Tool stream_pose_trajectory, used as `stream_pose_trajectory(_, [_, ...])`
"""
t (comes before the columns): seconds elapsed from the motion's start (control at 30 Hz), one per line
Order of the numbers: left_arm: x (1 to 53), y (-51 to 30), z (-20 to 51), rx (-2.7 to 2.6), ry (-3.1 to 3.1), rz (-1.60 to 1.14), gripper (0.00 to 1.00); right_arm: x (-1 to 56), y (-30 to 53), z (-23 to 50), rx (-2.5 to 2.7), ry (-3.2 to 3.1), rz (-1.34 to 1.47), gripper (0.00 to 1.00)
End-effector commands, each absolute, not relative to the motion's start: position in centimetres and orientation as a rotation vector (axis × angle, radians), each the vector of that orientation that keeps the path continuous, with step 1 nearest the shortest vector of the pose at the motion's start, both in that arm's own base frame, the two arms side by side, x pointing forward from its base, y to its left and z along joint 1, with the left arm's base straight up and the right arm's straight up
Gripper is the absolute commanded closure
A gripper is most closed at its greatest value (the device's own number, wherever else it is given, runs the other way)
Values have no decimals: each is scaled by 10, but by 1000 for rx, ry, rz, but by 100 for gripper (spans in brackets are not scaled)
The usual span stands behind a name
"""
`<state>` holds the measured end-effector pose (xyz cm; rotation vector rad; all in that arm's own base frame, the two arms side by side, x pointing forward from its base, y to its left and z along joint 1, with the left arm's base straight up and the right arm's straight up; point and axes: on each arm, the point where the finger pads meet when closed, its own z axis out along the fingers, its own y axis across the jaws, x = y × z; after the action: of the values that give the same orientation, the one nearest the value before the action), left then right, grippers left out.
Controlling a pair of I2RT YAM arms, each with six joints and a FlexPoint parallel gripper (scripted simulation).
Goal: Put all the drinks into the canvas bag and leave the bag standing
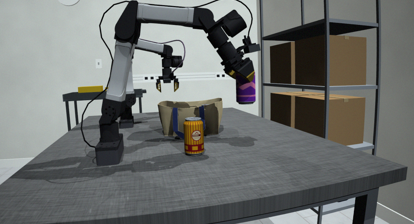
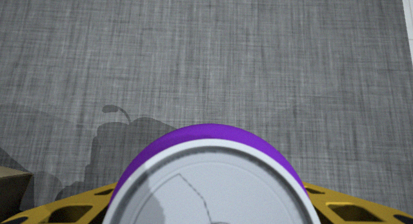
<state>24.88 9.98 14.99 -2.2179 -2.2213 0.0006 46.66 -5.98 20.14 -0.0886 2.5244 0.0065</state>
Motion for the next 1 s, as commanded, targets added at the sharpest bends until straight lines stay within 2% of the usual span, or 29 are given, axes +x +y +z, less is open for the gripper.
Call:
stream_pose_trajectory(0.0, [255,100,152,-2221,-2222,-31,14,478,-46,263,-88,2329,-32,33])
stream_pose_trajectory(0.97, [255,100,152,-2221,-2222,-31,14,475,-38,263,-102,2301,-14,33])
